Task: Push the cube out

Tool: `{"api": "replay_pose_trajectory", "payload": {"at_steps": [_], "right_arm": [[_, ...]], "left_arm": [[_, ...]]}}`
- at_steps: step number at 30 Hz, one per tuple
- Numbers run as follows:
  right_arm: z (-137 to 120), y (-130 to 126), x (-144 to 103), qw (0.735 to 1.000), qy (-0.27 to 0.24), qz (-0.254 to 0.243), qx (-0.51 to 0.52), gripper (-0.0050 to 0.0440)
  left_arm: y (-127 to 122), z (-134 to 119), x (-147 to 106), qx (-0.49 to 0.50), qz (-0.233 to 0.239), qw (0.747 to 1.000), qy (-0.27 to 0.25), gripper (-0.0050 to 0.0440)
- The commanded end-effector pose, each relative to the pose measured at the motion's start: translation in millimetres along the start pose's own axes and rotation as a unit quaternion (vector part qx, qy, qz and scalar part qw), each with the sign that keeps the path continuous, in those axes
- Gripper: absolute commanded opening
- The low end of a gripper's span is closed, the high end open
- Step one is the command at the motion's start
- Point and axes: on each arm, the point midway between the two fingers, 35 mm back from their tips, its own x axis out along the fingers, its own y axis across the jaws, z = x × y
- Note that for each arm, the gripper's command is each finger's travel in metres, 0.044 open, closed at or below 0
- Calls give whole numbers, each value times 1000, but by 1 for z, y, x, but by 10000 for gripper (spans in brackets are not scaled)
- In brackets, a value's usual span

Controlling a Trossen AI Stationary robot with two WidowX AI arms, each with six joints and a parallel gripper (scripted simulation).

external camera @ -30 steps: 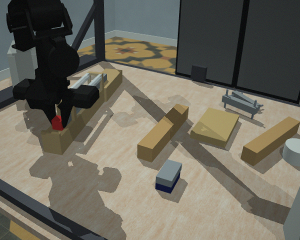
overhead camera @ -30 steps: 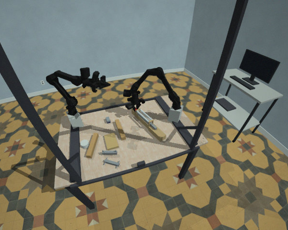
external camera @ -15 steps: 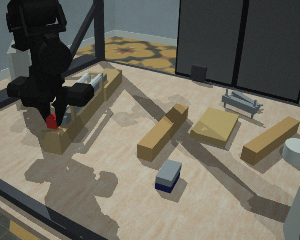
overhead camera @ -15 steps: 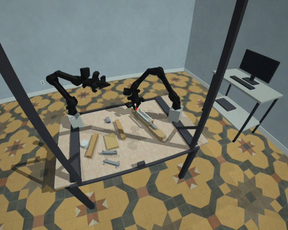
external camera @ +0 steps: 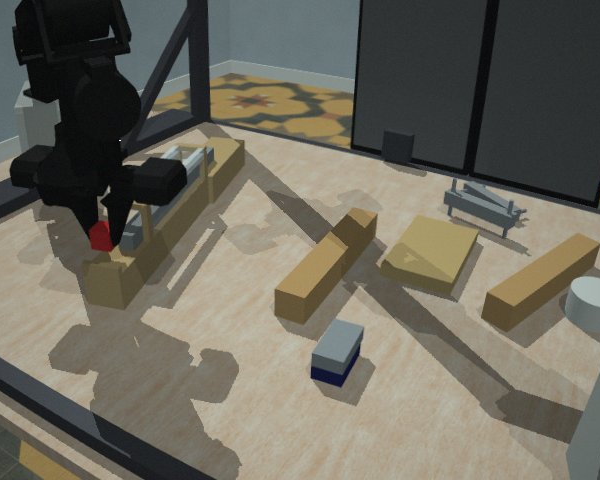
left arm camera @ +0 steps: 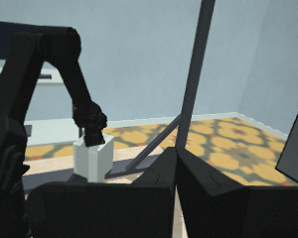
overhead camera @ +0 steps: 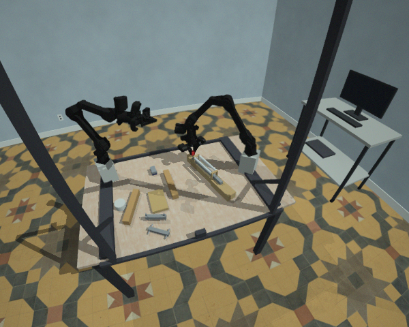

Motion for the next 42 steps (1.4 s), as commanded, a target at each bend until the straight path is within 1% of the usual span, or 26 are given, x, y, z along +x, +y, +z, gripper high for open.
{"api": "replay_pose_trajectory", "payload": {"at_steps": [1, 3, 7, 9, 11, 12, 15, 17, 22, 42], "right_arm": [[6, 9, -23, 1000, -17, 20, 2, 0], [6, 9, -26, 1000, -17, 21, 2, 0], [3, 11, -45, 1000, -18, 23, 3, 0], [1, 14, -62, 999, -22, 27, 3, 0], [-4, 16, -85, 999, -24, 31, 3, 0], [-8, 14, -90, 999, -19, 26, 3, 0], [-14, 9, -90, 1000, -8, 13, 4, 0], [-12, 9, -80, 1000, -7, 11, 4, 0], [-9, 12, -86, 1000, -15, 20, 4, 0], [-9, 9, -82, 1000, -14, 15, 6, 0]], "left_arm": [[0, 10, -2, -2, 1, 1000, -13, 0], [0, 10, -2, -2, 1, 1000, -13, 0], [0, 10, -2, -2, 1, 1000, -13, 0], [0, 10, -2, -2, 1, 1000, -13, 0], [0, 10, -2, -2, 1, 1000, -13, 0], [0, 10, -2, -2, 1, 1000, -13, 0], [0, 10, -2, -2, 1, 1000, -13, 0], [0, 10, -2, -2, 1, 1000, -13, 0], [0, 10, -2, -2, 1, 1000, -13, 0], [0, 10, -2, -2, 1, 1000, -13, 0]]}}
